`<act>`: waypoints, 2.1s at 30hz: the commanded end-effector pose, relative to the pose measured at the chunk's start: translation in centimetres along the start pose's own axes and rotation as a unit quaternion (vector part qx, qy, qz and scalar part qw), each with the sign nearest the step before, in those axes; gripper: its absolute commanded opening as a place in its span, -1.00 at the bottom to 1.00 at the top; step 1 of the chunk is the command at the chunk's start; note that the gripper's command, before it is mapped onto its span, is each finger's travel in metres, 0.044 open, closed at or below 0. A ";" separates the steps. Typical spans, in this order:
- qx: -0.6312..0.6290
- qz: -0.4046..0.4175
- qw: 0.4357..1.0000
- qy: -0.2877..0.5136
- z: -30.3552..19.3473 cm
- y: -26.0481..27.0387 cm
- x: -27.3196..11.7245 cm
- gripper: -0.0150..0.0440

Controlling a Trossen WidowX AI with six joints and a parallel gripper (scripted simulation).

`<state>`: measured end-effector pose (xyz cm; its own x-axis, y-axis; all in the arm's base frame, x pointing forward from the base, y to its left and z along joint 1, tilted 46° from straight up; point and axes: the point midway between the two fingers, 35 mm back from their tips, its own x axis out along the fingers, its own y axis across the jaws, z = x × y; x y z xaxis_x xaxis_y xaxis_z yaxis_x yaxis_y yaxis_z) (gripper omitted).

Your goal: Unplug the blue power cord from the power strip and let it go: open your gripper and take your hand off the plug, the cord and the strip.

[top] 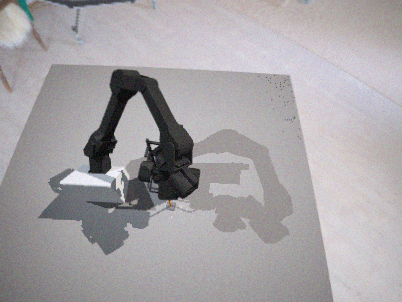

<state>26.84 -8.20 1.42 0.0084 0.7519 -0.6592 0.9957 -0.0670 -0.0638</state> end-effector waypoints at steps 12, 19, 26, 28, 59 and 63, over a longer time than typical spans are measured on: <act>0.003 0.006 0.999 -0.034 4.9 0.0 -1.5 -0.49; 0.003 0.006 0.999 -0.033 4.7 -0.2 -1.1 -0.22; 0.004 0.006 0.999 -0.032 4.5 -0.2 -1.0 0.40; 0.004 0.006 0.999 -0.032 4.5 -0.2 -1.0 0.58; 0.003 0.007 0.999 -0.035 10.4 -0.3 -2.7 1.00; 0.003 0.007 0.999 -0.035 10.4 -0.3 -2.7 1.00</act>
<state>25.52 -16.92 -4.64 0.0162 0.7063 -0.7077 0.9944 -0.0855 -0.0626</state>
